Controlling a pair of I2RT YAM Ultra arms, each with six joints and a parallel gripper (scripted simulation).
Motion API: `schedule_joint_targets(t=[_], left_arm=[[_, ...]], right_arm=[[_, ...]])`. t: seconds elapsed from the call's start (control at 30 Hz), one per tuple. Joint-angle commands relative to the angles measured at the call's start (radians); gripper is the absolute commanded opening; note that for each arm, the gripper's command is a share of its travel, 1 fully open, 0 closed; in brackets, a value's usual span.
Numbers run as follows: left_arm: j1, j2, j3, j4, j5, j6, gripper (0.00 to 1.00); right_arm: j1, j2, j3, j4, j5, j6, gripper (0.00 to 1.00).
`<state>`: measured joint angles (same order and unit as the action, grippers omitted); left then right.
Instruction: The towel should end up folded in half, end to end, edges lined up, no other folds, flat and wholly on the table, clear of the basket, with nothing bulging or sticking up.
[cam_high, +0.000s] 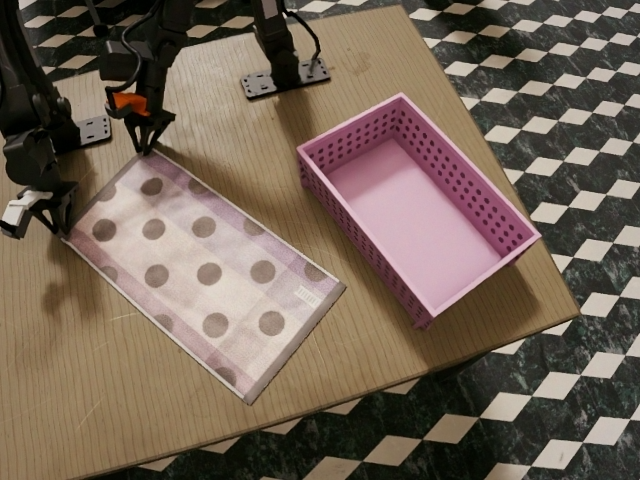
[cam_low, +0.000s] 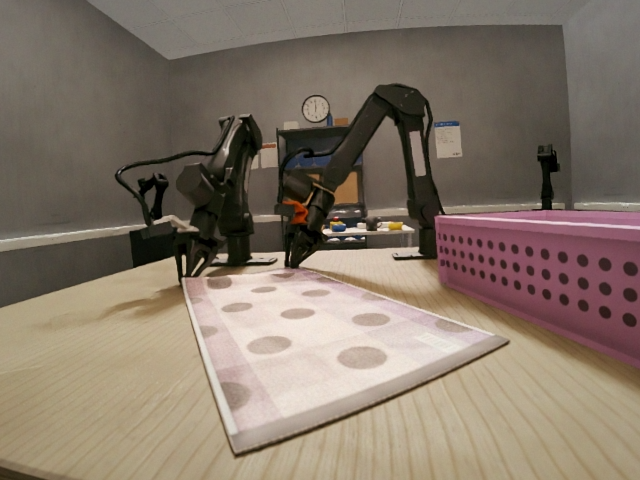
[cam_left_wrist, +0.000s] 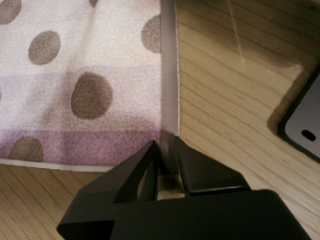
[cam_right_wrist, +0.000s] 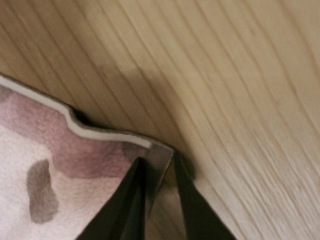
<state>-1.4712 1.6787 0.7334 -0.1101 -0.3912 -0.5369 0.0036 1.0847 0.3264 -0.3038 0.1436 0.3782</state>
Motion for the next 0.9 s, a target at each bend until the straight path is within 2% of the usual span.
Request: schedule_joint_targets(t=[0.0, 0.03, 0.13, 0.17, 0.27, 0.3, 0.6, 0.63, 0.73, 0.77, 0.87], left_arm=[[0.013, 0.024, 0.014, -0.012, -0.001, 0.012, 0.19], [0.021, 0.016, -0.024, 0.008, 0.012, 0.024, 0.11], [0.021, 0.016, -0.024, -0.013, 0.012, 0.024, 0.11], [0.029, -0.024, -0.028, -0.009, 0.015, 0.032, 0.02], [0.03, -0.024, -0.028, -0.008, 0.015, 0.032, 0.02], [0.036, -0.031, -0.041, 0.033, 0.022, 0.036, 0.01], [0.037, -0.018, -0.042, 0.007, 0.021, 0.037, 0.0], [0.006, -0.028, 0.008, -0.004, 0.001, 0.013, 0.0], [0.006, -0.028, 0.008, -0.004, 0.009, 0.013, 0.0], [0.047, -0.045, -0.043, 0.002, 0.03, 0.043, 0.0], [0.048, -0.045, -0.043, 0.002, 0.03, 0.044, 0.0]], right_arm=[[-0.012, 0.001, -0.021, -0.018, 0.017, -0.007, 0.24], [0.034, 0.022, -0.004, -0.018, 0.039, 0.036, 0.15], [0.036, 0.023, -0.004, -0.019, 0.04, 0.038, 0.15], [0.055, 0.02, -0.025, 0.021, 0.05, 0.053, 0.05], [0.057, 0.021, -0.024, 0.007, 0.052, 0.055, 0.05], [0.076, 0.032, 0.002, 0.011, 0.06, 0.071, 0.0], [0.095, 0.038, 0.014, 0.001, 0.079, 0.089, 0.0], [0.067, -0.016, -0.01, -0.014, 0.06, 0.064, 0.0], [0.07, -0.016, -0.01, -0.014, 0.063, 0.063, 0.0], [0.111, 0.045, 0.034, -0.005, 0.087, 0.1, 0.0], [0.111, 0.047, 0.036, -0.006, 0.088, 0.101, 0.0]])
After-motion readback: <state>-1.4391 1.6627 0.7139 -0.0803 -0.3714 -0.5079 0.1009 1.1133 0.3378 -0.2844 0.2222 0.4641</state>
